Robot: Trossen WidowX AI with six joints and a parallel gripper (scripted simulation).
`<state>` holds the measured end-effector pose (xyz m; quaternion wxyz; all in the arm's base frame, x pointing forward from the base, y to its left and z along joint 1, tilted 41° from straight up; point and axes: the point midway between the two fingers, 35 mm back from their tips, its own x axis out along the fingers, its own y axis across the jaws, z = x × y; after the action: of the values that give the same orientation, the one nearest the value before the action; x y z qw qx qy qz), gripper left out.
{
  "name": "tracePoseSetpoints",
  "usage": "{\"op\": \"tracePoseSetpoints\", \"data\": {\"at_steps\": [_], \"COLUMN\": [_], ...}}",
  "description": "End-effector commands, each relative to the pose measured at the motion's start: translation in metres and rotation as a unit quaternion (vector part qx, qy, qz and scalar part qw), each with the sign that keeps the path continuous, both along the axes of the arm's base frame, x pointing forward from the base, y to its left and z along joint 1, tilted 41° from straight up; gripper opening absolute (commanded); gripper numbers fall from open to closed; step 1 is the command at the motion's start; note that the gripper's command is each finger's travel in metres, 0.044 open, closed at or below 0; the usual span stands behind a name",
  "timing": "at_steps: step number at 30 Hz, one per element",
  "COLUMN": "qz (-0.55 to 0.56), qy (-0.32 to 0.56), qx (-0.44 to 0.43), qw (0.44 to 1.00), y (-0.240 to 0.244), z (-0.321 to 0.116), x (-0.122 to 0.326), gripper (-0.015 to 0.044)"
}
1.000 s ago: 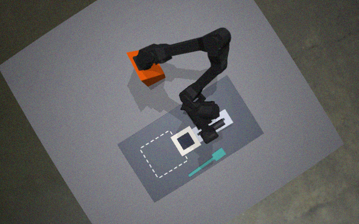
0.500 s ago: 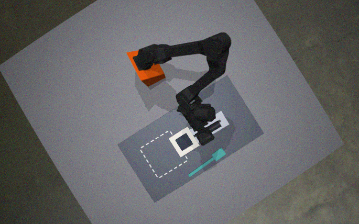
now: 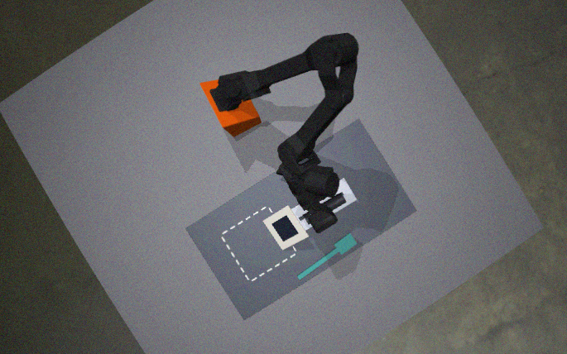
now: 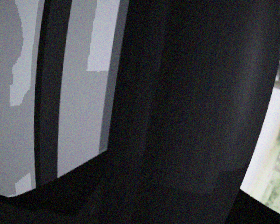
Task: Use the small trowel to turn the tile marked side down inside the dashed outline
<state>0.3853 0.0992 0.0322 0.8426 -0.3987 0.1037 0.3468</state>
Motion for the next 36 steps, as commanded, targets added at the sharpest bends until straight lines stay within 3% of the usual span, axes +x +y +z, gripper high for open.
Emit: {"op": "tracePoseSetpoints", "data": {"at_steps": [1, 19, 36], "qz": [-0.007, -0.007, -0.007], "qy": [-0.009, -0.009, -0.009], "qx": [-0.003, -0.005, -0.005], "qw": [1.000, 1.000, 1.000], "y": [-0.017, -0.069, -0.078], "z": [0.005, -0.026, -0.049], "x": [0.005, 0.012, 0.014], "gripper": [0.0000, 0.0000, 0.0000]}}
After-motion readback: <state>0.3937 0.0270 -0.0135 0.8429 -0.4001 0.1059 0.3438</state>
